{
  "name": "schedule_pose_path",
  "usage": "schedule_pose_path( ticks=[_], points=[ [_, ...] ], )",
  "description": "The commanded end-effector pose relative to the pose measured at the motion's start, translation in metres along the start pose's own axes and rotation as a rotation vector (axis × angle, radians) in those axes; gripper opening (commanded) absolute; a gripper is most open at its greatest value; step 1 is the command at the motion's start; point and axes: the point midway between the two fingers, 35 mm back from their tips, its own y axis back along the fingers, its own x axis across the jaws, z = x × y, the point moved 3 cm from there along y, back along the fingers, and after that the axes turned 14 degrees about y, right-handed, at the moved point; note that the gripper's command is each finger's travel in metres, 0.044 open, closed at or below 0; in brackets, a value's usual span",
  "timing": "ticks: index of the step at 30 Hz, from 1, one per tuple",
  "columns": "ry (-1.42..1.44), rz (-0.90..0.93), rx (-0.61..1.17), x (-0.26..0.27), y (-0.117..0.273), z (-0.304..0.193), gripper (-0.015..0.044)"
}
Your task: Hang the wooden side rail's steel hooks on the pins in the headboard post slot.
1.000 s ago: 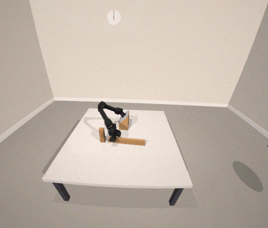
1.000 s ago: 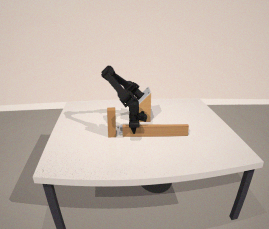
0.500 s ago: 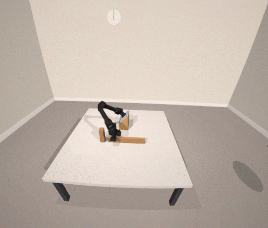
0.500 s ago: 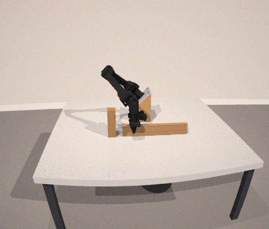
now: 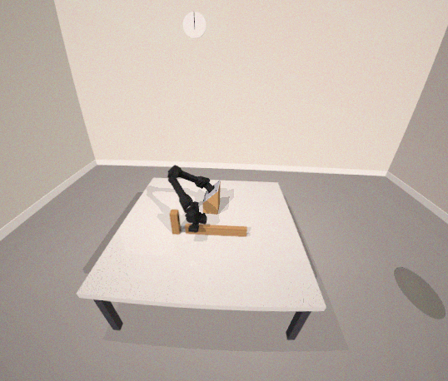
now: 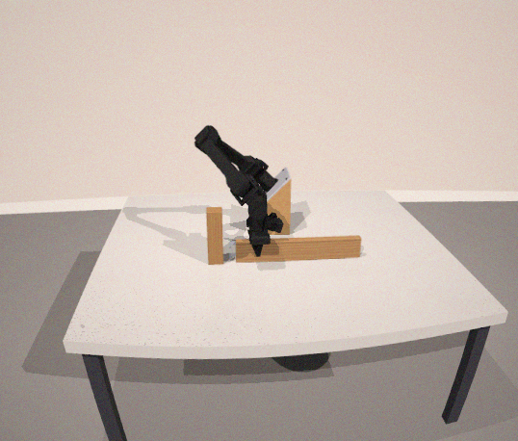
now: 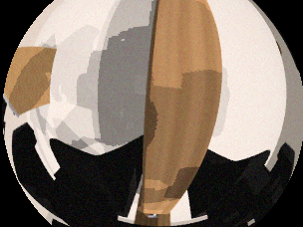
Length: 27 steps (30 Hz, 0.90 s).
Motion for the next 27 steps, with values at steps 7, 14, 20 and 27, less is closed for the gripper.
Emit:
schedule_pose_path(
  ticks=[7,14,20,27],
  points=[
    [0.023,0.006,0.001,-0.0005,0.0013,-0.0001,0.0000],
    [0.023,0.006,0.001,-0.0005,0.0024,-0.0001,0.0000],
    [0.023,0.006,0.001,-0.0005,0.0034,-0.0001,0.0000],
    [0.023,0.006,0.001,-0.0006,0.0046,-0.0001,0.0000]
  ],
)
